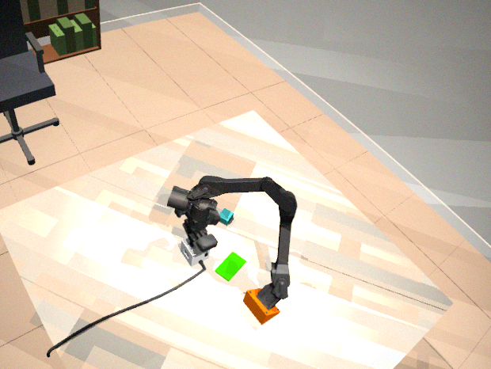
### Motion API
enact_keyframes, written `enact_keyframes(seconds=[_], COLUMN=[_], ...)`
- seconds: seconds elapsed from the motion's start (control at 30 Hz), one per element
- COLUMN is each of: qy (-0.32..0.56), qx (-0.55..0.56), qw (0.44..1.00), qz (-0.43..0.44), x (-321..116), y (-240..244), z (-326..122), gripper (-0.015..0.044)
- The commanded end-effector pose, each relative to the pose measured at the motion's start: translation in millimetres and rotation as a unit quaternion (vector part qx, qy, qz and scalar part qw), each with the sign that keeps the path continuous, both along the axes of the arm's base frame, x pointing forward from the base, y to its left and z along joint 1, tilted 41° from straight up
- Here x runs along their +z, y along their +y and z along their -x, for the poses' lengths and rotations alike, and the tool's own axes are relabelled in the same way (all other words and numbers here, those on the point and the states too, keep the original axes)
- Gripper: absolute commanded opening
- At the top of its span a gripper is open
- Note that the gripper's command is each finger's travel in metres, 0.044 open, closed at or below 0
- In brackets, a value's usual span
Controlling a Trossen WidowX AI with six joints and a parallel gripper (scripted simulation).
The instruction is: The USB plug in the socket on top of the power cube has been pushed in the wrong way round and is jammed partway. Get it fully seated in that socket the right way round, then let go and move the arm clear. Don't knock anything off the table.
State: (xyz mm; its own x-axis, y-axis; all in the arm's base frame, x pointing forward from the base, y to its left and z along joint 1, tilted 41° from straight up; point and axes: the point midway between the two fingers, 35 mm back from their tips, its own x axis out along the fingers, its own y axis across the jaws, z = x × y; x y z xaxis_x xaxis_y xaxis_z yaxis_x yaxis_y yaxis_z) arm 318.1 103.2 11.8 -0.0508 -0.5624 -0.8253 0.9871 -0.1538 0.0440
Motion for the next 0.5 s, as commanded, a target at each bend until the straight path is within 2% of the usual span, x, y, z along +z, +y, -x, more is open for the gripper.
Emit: enact_keyframes(seconds=[0.0,0.47], qy=[0.001,0.001], qx=[0.001,0.001], qw=[1.000,1.000], qz=[0.002,0.002], x=[-1.2,-2.1], y=[-1.7,-2.4], z=[0.2,0.2], gripper=[0.0000,0.0000])
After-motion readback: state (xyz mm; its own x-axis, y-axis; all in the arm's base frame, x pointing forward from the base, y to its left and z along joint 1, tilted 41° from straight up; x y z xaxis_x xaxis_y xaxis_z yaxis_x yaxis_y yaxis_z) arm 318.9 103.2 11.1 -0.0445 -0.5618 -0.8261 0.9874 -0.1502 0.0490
